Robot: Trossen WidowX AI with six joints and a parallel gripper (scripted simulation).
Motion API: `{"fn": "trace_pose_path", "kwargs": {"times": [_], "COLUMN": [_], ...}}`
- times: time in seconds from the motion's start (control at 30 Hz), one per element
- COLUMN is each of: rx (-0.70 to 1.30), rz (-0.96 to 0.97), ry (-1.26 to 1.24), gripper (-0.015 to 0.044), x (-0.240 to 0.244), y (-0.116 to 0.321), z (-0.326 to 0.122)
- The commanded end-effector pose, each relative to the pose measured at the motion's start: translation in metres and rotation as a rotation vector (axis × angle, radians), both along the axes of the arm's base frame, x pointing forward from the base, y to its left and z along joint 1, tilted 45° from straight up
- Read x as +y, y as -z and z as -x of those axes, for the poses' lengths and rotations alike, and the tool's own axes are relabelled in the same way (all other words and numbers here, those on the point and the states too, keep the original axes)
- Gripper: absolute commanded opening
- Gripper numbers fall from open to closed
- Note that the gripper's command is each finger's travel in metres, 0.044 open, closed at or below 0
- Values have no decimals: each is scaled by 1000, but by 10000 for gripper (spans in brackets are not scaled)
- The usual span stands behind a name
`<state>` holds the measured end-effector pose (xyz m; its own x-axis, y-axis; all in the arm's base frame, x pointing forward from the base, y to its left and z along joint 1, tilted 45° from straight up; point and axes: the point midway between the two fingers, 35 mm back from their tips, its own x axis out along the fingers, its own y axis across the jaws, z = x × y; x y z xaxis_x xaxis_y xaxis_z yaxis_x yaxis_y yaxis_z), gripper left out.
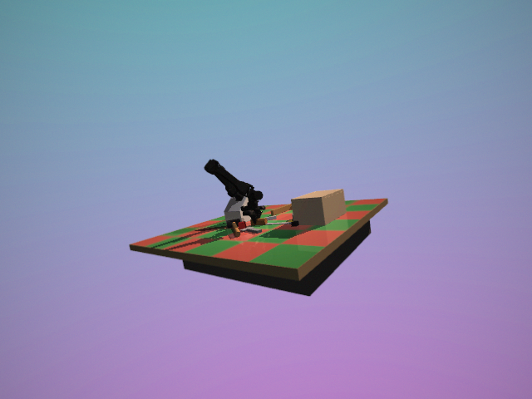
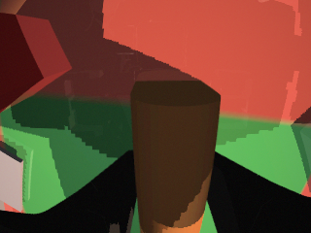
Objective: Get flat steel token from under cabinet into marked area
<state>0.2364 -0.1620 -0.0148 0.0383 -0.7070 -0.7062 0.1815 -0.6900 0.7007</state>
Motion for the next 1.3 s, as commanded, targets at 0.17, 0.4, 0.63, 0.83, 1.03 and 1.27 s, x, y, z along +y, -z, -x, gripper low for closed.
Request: {"fn": "trace_pose_path", "kwargs": {"times": [0.17,0.4,0.63,0.83,1.03,1.27], "rx": [-13,-15,-16,-16,-17,-18], "rz": [2,1,0,0,0,0], "ry": [7,9,9,10,10,10], "gripper": [0,0,0,0,0,0], "x": [1,3,4,6,7,8], "y": [0,1,2,3,4,5], "z": [-14,-23,-31,-37,-44,-52]}}
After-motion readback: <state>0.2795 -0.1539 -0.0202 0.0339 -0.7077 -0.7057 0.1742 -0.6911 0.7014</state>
